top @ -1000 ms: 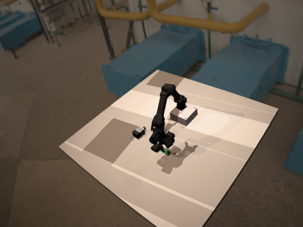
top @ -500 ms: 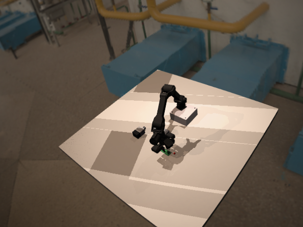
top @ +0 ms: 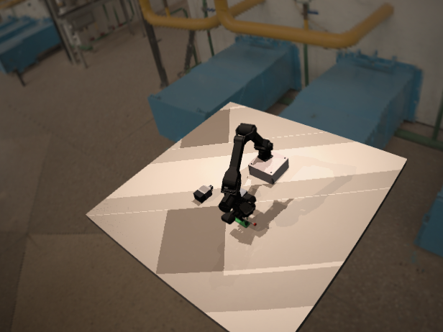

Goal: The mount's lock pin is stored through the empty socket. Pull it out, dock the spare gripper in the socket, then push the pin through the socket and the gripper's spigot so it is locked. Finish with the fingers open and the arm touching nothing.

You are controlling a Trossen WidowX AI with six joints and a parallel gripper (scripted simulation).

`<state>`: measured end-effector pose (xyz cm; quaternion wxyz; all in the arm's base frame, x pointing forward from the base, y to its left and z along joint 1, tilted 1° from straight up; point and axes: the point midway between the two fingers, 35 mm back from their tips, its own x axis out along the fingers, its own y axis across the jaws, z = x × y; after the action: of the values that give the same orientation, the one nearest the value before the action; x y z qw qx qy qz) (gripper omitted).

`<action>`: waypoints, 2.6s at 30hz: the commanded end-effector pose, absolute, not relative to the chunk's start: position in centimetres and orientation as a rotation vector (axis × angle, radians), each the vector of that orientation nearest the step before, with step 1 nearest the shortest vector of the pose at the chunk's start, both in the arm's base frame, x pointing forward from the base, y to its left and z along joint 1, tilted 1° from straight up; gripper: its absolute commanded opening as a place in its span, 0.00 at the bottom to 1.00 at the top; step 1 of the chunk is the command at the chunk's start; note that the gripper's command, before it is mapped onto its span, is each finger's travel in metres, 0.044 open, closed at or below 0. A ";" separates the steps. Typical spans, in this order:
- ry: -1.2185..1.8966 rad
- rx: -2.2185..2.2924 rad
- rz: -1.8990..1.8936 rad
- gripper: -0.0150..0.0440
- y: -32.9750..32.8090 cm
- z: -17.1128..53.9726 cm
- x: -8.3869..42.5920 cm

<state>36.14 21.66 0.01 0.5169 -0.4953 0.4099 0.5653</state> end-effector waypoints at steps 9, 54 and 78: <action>0.994 -1.187 1.362 0.25 21.5 1.8 35.9; 1.004 -1.197 1.361 0.25 15.5 3.0 36.8; 0.987 -1.202 1.348 0.25 15.6 -0.1 36.9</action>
<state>36.92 15.64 0.55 0.5171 -0.4998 0.4112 0.5602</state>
